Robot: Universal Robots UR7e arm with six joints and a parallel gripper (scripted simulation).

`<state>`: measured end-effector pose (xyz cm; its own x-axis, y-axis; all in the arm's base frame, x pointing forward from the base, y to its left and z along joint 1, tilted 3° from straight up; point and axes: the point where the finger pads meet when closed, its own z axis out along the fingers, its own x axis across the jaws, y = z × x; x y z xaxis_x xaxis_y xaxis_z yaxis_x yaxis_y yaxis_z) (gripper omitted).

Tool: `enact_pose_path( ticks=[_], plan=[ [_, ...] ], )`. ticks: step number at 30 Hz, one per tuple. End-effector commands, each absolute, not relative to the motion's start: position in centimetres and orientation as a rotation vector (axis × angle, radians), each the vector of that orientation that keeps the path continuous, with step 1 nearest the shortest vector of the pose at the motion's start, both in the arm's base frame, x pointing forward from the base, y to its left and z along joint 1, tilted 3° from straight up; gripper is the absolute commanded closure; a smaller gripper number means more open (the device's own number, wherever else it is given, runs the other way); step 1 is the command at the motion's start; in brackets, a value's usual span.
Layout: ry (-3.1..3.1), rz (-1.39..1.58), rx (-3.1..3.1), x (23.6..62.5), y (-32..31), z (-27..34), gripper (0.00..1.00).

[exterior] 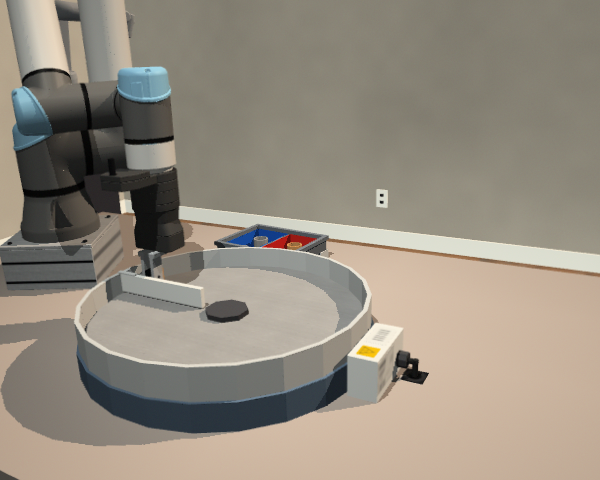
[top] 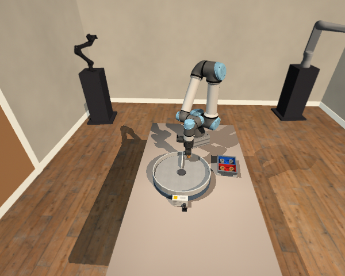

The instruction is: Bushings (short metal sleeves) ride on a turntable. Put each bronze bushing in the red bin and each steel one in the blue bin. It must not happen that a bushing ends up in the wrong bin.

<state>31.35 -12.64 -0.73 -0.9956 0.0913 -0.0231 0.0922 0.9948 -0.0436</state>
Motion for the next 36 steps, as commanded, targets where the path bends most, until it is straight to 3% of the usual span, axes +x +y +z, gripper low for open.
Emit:
enact_pose_path(
  ticks=[1, 36],
  plan=[
    [3.115, -0.071, 0.143, 31.4, -12.7, -0.6, 1.0],
    [3.115, -0.071, 0.143, 31.4, -12.6, 0.4, 1.0]
  ],
)
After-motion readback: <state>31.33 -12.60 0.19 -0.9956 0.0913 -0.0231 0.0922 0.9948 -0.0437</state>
